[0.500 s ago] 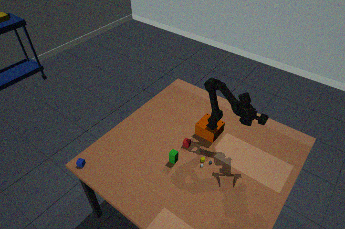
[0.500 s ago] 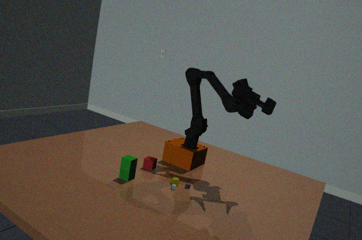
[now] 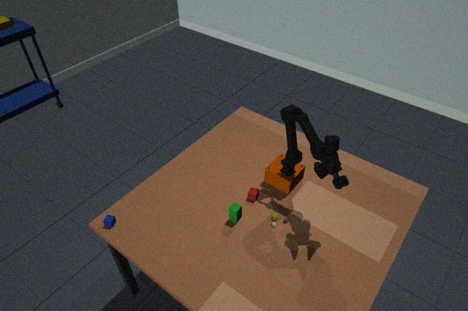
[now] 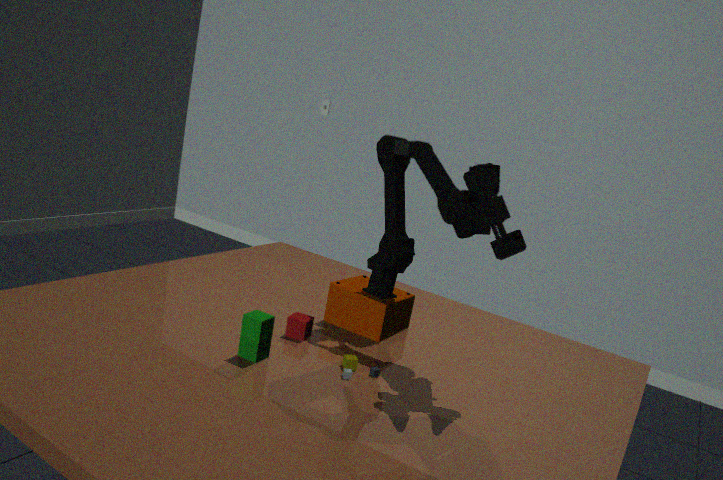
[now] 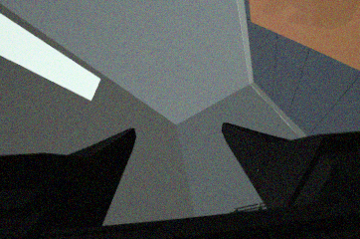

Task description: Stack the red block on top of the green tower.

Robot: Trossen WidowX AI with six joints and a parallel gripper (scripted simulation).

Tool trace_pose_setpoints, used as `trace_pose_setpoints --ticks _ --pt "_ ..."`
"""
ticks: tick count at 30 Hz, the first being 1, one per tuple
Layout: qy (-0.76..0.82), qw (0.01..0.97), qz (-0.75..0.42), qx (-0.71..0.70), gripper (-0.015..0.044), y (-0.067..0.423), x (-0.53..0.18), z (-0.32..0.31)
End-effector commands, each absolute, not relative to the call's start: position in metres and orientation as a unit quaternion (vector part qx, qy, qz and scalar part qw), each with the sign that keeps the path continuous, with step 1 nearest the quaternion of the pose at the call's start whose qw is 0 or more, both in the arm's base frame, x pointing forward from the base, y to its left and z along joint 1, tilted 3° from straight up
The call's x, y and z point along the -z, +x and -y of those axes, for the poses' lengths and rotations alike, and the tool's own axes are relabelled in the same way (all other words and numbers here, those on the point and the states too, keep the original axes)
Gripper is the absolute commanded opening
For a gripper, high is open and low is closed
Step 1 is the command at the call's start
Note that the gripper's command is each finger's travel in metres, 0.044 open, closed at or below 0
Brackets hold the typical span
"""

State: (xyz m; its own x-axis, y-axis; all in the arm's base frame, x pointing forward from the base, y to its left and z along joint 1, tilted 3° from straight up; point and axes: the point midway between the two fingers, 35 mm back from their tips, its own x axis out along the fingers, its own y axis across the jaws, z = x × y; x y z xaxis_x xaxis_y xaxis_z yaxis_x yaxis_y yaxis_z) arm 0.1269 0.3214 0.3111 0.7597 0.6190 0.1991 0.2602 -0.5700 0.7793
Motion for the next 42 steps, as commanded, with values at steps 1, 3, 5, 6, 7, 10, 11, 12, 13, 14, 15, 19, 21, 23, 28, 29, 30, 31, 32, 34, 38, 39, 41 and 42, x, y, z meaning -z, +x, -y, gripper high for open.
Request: trace_pose_setpoints --ticks 1,3,5,6,7,10,11,12,13,14,15,19,21,23,28,29,30,31,32,34,38,39,41,42 --pt "0.809 0.489 -0.232 -0.228 0.044 0.154 -0.299 -0.322" --pt "0.781 0.54 -0.22 -0.222 0.044 0.168 -0.291 -0.319" --pt "0.751 0.589 -0.21 -0.213 0.044 0.182 -0.283 -0.316" --pt "0.734 0.613 -0.205 -0.208 0.044 0.189 -0.278 -0.314" --pt "0.716 0.637 -0.201 -0.203 0.044 0.197 -0.274 -0.312" --pt "0.659 0.703 -0.193 -0.184 0.044 0.218 -0.26 -0.303" --pt "0.639 0.724 -0.191 -0.177 0.044 0.225 -0.255 -0.3" --pt "0.619 0.743 -0.19 -0.17 0.044 0.231 -0.25 -0.296" --pt "0.598 0.762 -0.189 -0.163 0.044 0.238 -0.245 -0.292" --pt "0.576 0.78 -0.189 -0.155 0.044 0.245 -0.241 -0.288" --pt "0.555 0.797 -0.189 -0.147 0.044 0.251 -0.236 -0.283" --pt "0.466 0.855 -0.198 -0.115 0.044 0.275 -0.216 -0.263" --pt "0.421 0.878 -0.205 -0.098 0.044 0.285 -0.205 -0.251" --pt "0.376 0.897 -0.216 -0.082 0.044 0.295 -0.195 -0.238" --pt "0.265 0.93 -0.251 -0.044 0.044 0.315 -0.17 -0.203" --pt "0.243 0.934 -0.259 -0.037 0.044 0.318 -0.165 -0.195" --pt "0.222 0.937 -0.269 -0.03 0.044 0.321 -0.161 -0.188" --pt "0.201 0.939 -0.278 -0.024 0.044 0.323 -0.156 -0.18" --pt "0.18 0.94 -0.288 -0.018 0.044 0.325 -0.151 -0.172" --pt "0.14 0.94 -0.31 -0.008 0.044 0.329 -0.142 -0.156" --pt "0.066 0.933 -0.355 0.008 0.044 0.331 -0.124 -0.124" --pt "0.048 0.929 -0.367 0.01 0.044 0.331 -0.12 -0.116" --pt "0.015 0.92 -0.392 0.014 0.044 0.329 -0.112 -0.1" --pt "-0.001 0.915 -0.404 0.014 0.044 0.328 -0.108 -0.092"
